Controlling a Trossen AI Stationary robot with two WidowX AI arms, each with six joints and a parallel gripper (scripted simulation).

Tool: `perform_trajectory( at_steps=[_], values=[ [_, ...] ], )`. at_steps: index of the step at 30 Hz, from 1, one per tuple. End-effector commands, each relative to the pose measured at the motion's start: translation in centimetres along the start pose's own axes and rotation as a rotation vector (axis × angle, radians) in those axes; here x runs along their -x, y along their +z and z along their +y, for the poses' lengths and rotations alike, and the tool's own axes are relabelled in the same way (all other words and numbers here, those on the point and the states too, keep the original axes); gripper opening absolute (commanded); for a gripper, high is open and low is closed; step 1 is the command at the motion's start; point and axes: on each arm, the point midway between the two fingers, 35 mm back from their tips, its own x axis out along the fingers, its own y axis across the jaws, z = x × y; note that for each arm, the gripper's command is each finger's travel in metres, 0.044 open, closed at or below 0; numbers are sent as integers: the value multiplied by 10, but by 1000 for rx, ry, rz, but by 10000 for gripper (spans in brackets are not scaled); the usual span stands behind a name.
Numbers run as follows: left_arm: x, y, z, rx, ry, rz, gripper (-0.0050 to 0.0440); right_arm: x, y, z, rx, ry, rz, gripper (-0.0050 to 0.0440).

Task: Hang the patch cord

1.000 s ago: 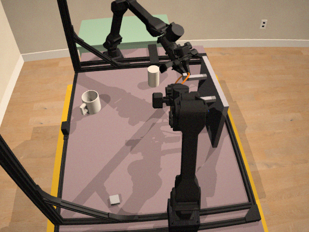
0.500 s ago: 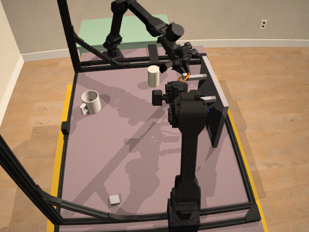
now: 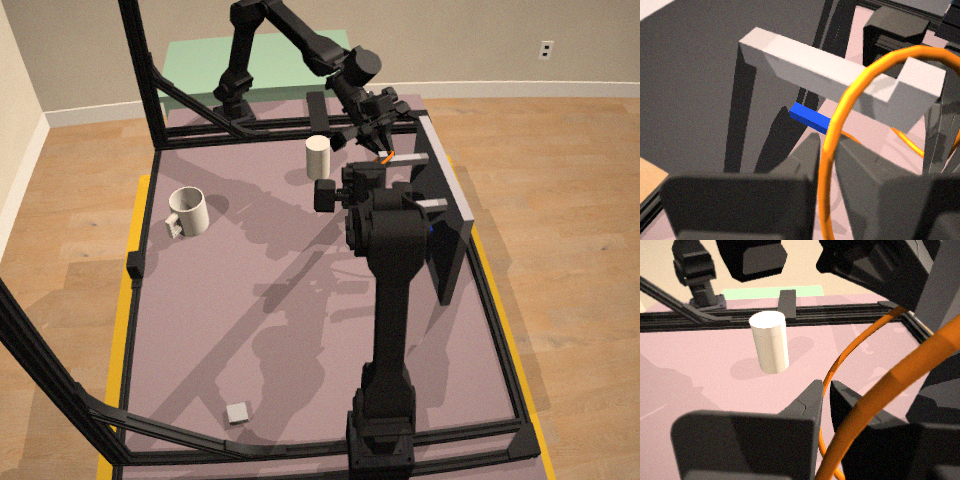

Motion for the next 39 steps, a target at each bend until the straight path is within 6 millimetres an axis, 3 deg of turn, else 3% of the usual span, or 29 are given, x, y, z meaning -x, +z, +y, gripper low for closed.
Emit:
perform_trajectory(
  at_steps=[1, 39],
  values=[
    [7, 10, 0, -3, 2, -27, 40, 3, 23, 2, -9, -5, -40, 25],
    [7, 10, 0, -3, 2, -27, 40, 3, 49, 4, -73, -99, 31, 25]
  ],
)
